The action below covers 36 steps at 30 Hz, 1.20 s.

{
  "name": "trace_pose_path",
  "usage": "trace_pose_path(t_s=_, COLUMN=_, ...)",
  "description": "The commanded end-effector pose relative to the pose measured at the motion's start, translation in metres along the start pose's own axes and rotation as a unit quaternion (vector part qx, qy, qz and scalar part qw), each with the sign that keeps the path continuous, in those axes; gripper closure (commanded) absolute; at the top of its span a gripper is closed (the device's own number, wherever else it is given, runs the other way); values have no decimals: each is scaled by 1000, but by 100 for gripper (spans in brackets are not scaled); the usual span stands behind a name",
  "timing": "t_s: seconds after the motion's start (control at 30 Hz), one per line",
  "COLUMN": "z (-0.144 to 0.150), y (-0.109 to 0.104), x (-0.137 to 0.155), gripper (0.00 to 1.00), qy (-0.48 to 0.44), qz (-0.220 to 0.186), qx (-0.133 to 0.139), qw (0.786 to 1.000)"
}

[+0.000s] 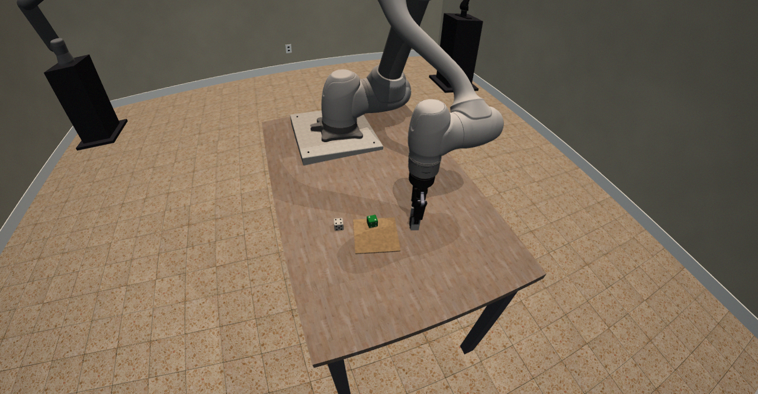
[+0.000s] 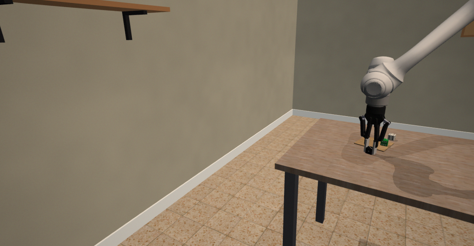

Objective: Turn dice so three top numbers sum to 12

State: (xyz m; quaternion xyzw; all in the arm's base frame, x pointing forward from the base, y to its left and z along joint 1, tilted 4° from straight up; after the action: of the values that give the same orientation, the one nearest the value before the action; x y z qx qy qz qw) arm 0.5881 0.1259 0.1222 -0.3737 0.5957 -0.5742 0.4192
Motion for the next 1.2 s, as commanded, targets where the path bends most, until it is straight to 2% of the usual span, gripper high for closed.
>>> trace_pose_path(t_s=0.0, z=0, y=0, x=0, gripper=84, qy=0, qz=0, qx=0, qw=1000)
trace_pose_path(t_s=0.77, z=0, y=-3, x=0, gripper=84, qy=0, qz=0, qx=0, qw=1000)
trace_pose_path(t_s=0.93, z=0, y=-25, x=0, gripper=84, qy=0, qz=0, qx=0, qw=1000)
trace_pose_path(t_s=1.17, z=0, y=-77, x=0, gripper=84, qy=0, qz=0, qx=0, qw=1000)
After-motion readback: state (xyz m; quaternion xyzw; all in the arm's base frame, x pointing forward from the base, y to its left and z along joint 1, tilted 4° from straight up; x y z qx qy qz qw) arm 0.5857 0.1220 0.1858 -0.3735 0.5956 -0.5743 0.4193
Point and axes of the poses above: the point where the finger pads meet when closed, its own y axis out along the fingers, its own z axis across the jaws, x = y × z, the point moved 9 cm from there along -y, back along the fingers, and after that the axes turned 7 degrees about y, right-handed, at the moved point
